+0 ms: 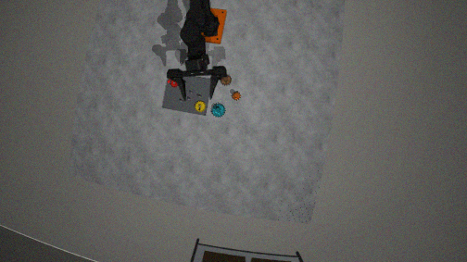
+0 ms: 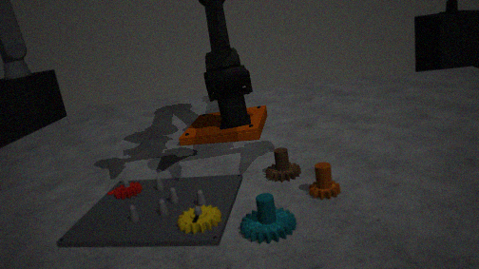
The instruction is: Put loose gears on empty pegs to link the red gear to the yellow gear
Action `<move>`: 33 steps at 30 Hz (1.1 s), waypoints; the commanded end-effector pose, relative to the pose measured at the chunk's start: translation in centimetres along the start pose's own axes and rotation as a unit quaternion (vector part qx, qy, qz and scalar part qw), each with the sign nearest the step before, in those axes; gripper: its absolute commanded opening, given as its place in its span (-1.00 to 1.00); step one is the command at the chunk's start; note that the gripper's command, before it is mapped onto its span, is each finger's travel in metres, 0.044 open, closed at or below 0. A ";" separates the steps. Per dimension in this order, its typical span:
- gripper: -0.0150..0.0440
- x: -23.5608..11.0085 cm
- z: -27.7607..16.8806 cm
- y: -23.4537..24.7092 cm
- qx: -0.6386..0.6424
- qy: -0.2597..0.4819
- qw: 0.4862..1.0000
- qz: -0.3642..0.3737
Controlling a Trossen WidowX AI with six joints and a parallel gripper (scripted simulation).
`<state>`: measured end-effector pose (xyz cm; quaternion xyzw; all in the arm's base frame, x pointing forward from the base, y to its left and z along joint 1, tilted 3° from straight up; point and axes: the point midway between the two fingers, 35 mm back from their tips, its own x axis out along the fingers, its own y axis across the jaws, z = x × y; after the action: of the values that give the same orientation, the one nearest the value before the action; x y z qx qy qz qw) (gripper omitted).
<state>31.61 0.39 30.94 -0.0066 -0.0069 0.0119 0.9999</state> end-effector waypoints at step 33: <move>1.00 6.3 -21.8 3.5 -0.233 0.668 0.676 0.205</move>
<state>38.16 3.73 9.54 -0.2368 0.6449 0.1958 0.6997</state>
